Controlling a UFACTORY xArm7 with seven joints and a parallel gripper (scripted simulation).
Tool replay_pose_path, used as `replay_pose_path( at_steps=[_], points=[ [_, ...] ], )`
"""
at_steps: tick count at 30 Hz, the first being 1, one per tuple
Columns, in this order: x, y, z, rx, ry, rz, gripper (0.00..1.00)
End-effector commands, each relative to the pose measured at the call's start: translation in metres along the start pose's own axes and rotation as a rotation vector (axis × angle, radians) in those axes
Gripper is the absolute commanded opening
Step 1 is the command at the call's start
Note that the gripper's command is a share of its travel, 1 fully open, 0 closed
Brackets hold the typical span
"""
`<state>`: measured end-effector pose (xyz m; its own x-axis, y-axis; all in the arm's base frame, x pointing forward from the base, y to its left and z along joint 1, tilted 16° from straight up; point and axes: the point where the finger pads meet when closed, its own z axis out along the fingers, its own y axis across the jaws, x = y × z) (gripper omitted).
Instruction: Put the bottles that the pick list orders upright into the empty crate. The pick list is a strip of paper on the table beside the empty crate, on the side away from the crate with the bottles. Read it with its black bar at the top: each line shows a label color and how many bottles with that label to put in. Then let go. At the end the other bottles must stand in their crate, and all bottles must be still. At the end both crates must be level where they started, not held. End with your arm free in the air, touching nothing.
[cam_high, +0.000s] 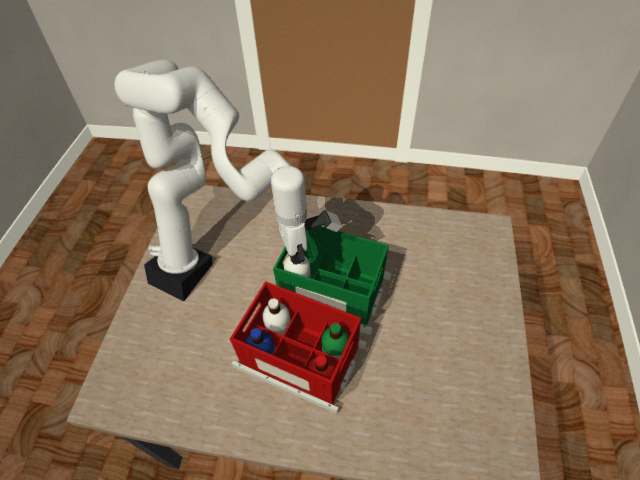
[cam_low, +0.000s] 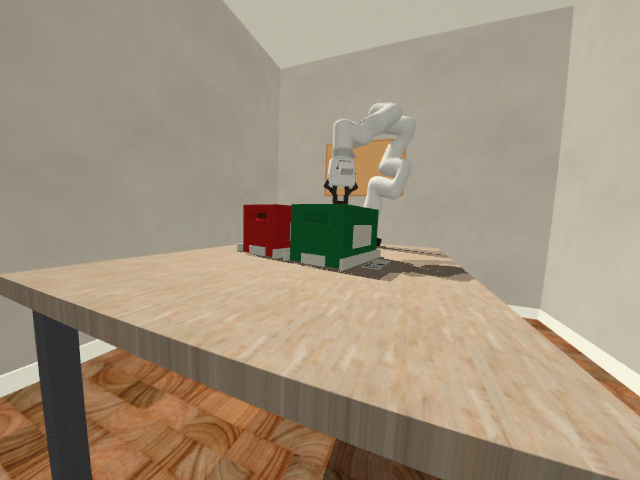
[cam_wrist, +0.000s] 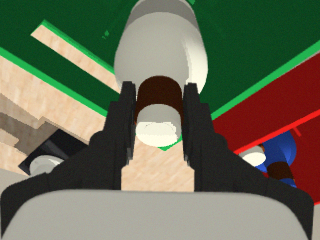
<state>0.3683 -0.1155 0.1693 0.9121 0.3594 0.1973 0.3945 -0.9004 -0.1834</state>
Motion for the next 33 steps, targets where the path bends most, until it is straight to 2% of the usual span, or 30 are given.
replay_pose_path(
  at_steps=[1, 19, 33],
  points=[
    [0.001, 0.001, 0.001, -0.004, 0.004, 0.000, 0.00],
    [0.001, 0.001, 0.017, -0.004, 0.004, 0.000, 0.00],
    [0.001, 0.001, 0.017, -0.004, 0.004, 0.000, 0.00]
  ],
)
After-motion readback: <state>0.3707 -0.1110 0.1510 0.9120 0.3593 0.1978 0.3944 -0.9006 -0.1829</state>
